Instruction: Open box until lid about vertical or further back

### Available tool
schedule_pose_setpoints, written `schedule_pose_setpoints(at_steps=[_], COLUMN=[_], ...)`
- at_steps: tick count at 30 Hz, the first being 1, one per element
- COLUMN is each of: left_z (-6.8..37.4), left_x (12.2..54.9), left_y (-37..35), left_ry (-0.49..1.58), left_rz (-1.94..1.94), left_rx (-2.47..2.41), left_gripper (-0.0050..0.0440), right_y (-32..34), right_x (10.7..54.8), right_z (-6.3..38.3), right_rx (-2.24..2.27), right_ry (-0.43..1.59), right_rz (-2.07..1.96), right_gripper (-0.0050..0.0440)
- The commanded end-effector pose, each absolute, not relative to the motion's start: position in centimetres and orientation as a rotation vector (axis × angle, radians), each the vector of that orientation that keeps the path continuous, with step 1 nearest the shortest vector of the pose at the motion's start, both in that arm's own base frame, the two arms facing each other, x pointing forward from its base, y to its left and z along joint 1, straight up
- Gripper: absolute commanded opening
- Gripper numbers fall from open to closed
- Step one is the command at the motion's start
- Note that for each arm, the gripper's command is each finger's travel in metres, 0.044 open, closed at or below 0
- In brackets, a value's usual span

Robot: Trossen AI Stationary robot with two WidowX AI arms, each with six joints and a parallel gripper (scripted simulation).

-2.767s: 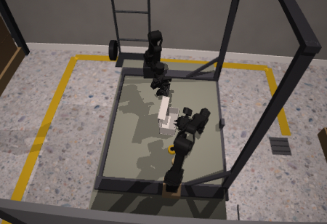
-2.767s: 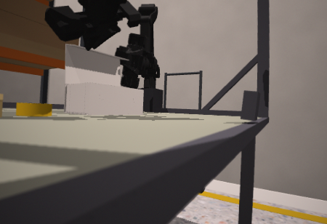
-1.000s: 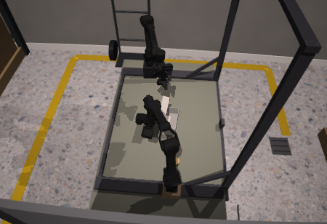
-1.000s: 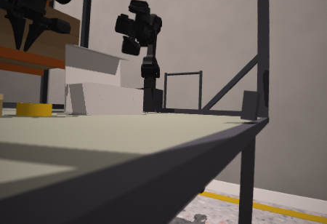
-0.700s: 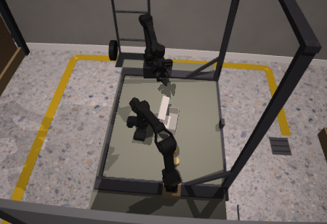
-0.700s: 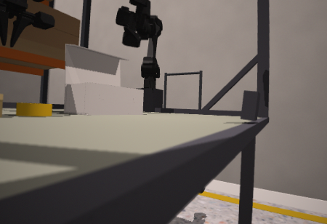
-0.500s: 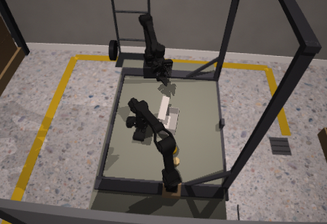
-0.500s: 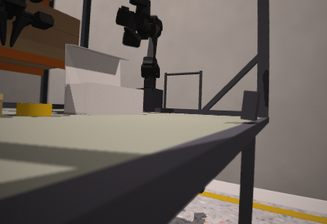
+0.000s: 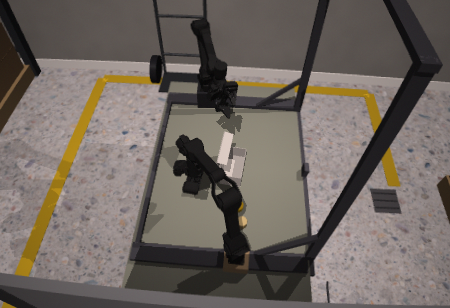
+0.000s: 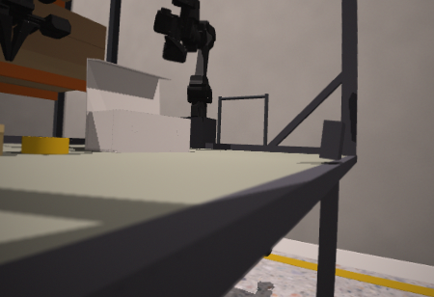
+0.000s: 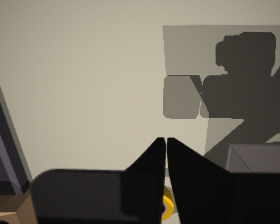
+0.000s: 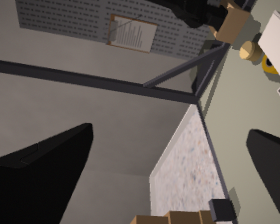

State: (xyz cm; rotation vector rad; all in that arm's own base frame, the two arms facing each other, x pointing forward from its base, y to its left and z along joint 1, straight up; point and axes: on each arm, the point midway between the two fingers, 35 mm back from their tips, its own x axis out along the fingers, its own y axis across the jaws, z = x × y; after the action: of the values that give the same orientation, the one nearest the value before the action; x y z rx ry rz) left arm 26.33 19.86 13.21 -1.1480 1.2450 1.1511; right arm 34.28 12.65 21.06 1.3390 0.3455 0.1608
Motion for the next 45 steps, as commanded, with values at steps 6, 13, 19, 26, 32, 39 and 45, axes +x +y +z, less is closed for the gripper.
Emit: schedule_pose_setpoints(at_steps=[6, 13, 19, 26, 32, 39, 45], left_z=[14.01, 14.01, 14.01, 14.01, 14.01, 14.01, 14.01], left_x=[26.43, 26.43, 26.43, 26.43, 26.43, 26.43, 26.43], left_y=[19.97, 19.97, 19.97, 19.97, 19.97, 19.97, 19.97], left_ry=[1.219, 1.219, 1.219, 1.219, 1.219, 1.219, 1.219], left_rz=[1.142, 1.142, 1.142, 1.142, 1.142, 1.142, 1.142], left_rx=[-1.146, -1.146, -1.146, -1.146, -1.146, -1.146, -1.146], left_gripper=[0.0, -0.0002, -0.0004, -0.0035, -0.005, -0.005, -0.005], right_y=[12.64, 12.64, 12.64, 12.64, 12.64, 12.64, 12.64], right_x=[34.35, 34.35, 34.35, 34.35, 34.35, 34.35, 34.35], right_z=[22.08, 22.08, 22.08, 22.08, 22.08, 22.08, 22.08], right_rx=[1.344, 1.344, 1.344, 1.344, 1.344, 1.344, 1.344], right_ry=[0.325, 0.325, 0.325, 0.325, 0.325, 0.325, 0.325], right_rz=[0.179, 0.179, 0.179, 0.179, 0.179, 0.179, 0.179], right_gripper=[0.044, 0.044, 0.044, 0.044, 0.044, 0.044, 0.044])
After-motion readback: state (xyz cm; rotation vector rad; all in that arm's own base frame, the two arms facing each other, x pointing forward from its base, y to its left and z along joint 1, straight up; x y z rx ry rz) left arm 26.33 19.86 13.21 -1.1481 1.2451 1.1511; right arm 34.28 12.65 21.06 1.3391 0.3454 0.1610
